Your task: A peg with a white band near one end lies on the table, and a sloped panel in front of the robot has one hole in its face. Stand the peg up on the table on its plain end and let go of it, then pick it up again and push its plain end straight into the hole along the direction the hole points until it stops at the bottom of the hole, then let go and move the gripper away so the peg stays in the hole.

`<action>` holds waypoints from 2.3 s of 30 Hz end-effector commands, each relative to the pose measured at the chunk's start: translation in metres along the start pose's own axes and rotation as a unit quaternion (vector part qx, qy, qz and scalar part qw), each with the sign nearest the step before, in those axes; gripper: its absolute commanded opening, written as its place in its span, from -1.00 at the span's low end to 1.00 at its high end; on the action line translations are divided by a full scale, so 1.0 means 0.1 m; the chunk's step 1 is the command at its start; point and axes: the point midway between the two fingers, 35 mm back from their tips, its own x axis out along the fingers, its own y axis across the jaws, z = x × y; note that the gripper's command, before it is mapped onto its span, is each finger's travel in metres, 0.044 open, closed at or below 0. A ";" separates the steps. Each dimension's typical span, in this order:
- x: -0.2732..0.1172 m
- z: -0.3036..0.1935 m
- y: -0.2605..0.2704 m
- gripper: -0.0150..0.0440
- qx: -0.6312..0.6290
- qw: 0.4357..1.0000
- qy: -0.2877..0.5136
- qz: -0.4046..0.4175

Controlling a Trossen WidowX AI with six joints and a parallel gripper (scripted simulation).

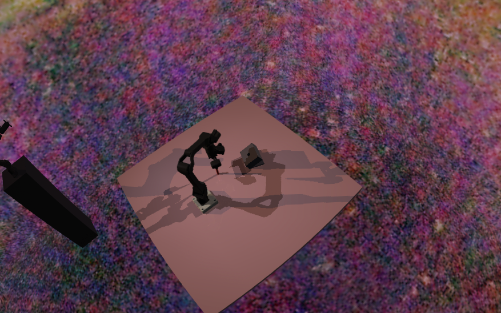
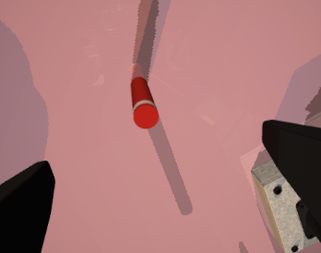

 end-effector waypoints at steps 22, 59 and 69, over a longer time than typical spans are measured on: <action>0.35 0.02 0.03 1.00 0.019 1.000 0.004 0.005; 0.80 0.01 0.03 0.73 0.016 1.000 -0.001 0.005; 0.80 0.01 0.03 -0.16 0.016 1.000 -0.001 0.005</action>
